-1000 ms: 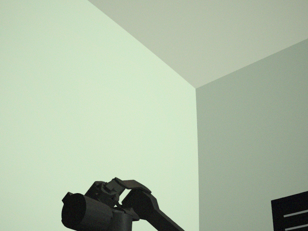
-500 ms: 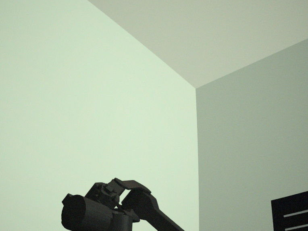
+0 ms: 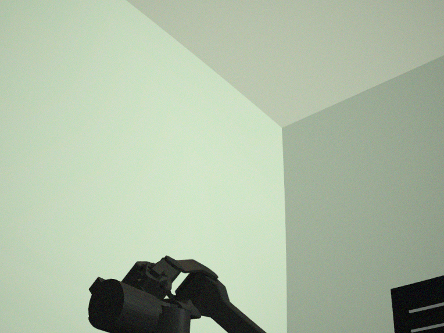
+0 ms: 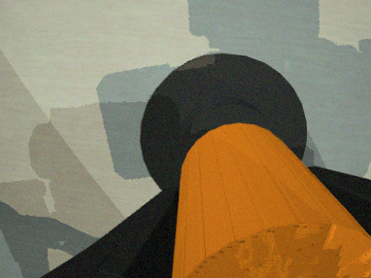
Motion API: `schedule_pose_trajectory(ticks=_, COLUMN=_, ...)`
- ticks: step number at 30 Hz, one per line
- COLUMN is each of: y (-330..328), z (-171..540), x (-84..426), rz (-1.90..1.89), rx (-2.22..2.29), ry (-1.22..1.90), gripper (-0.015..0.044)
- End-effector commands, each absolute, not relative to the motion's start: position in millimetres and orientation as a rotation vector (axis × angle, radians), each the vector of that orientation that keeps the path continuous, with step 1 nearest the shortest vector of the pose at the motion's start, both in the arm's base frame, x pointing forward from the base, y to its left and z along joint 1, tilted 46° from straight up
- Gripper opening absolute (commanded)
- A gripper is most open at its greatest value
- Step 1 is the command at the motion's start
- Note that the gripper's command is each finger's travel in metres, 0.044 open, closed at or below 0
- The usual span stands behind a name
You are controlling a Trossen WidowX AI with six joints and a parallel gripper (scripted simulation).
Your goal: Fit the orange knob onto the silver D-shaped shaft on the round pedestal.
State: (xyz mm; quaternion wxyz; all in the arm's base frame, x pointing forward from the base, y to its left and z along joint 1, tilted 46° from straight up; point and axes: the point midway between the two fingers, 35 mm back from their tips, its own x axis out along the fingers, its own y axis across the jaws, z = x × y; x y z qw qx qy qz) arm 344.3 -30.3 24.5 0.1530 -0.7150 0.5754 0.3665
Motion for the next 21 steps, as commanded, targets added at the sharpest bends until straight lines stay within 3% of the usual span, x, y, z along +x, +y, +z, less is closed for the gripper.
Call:
schedule_pose_trajectory(ticks=1, y=-28.7, z=26.1, x=345.1, rz=1.174, rx=-2.130, ry=1.620, gripper=0.0000)
schedule_pose_trajectory(ticks=21, y=-32.5, z=22.6, x=344.6, rz=1.218, rx=-2.155, ry=1.610, gripper=0.0000)
